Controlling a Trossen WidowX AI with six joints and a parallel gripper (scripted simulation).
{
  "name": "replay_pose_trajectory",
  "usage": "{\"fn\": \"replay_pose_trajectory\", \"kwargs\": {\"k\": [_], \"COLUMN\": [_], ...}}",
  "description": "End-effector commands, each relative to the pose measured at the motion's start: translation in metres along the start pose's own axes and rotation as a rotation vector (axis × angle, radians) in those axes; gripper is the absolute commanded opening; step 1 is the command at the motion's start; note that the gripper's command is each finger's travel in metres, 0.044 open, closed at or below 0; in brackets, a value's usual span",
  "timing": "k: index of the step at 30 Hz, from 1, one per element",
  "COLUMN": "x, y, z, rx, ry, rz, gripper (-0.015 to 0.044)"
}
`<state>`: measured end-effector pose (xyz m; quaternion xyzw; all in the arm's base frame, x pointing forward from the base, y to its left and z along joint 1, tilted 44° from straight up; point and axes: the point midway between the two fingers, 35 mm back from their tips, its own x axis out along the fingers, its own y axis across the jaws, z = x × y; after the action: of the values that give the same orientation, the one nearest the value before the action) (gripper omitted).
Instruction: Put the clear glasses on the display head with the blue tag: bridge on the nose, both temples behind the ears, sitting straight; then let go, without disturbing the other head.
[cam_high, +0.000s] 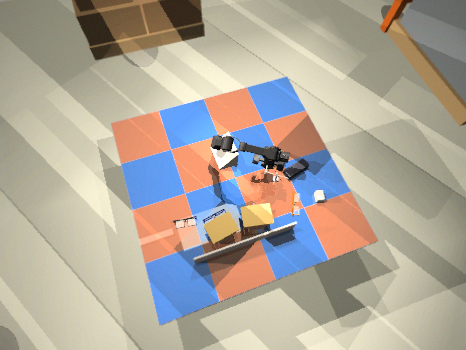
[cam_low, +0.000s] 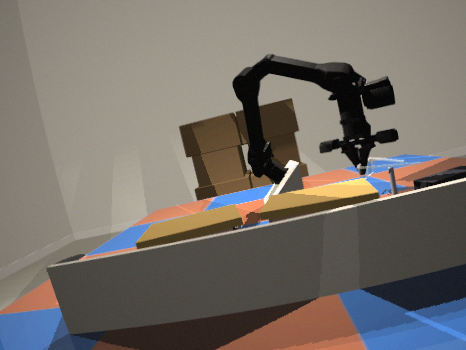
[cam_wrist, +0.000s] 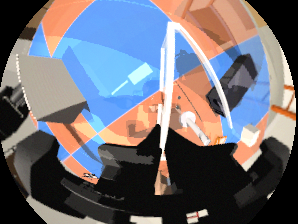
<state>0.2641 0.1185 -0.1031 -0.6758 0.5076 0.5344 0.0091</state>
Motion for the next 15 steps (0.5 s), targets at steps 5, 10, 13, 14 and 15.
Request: {"fn": "replay_pose_trajectory", "kwargs": {"k": [5,10,13,14,15], "x": [-0.046,-0.046,-0.046,-0.046,-0.046], "y": [-0.001,-0.001,-0.002,-0.003,-0.004], "z": [-0.002,-0.003,-0.007,-0.009,-0.012], "rx": [0.008,0.02,0.076,0.106,0.142], "ry": [-0.003,-0.003,-0.003,-0.003,-0.004], "rz": [-0.014,-0.014,-0.015,-0.015,-0.015], "gripper": [0.0,0.0,0.0,0.0,0.0]}}
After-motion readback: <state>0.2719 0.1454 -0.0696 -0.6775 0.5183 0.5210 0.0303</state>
